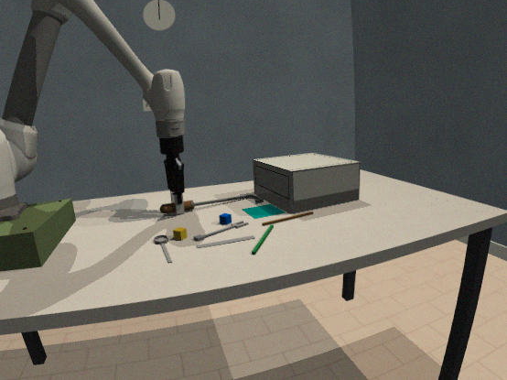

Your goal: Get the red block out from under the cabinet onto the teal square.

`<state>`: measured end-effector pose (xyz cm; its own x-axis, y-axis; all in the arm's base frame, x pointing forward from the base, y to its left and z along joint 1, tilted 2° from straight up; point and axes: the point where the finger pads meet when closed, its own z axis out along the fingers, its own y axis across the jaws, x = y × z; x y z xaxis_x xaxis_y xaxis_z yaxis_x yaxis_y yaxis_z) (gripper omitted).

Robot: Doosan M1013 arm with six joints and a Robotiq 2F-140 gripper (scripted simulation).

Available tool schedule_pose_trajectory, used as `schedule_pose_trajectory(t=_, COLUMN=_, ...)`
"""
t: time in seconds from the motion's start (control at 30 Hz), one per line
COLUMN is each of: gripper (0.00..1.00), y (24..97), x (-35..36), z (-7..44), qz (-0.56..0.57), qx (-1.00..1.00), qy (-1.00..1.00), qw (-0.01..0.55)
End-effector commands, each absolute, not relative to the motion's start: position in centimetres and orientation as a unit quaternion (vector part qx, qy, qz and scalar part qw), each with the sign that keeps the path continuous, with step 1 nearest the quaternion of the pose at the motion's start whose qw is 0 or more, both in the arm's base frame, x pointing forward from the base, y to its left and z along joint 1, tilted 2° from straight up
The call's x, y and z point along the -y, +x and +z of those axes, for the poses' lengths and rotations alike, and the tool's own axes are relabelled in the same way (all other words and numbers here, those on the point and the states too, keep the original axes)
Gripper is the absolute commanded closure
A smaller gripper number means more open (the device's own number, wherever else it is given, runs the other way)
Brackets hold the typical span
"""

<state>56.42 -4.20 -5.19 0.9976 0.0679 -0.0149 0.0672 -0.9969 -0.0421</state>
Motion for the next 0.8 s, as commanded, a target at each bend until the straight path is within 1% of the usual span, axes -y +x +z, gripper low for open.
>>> schedule_pose_trajectory(t=0.0, gripper=1.0, y=56.44, x=3.91, z=-5.17, qz=0.009, qx=0.009, qy=-1.0, qw=0.018)
schedule_pose_trajectory(t=0.33, gripper=1.0, y=56.46, x=3.31, z=-5.15, qz=0.01, qx=-0.041, qy=-0.999, qw=0.018)
schedule_pose_trajectory(t=0.77, gripper=1.0, y=56.46, x=3.17, z=-5.14, qz=0.01, qx=-0.053, qy=-0.998, qw=0.018)
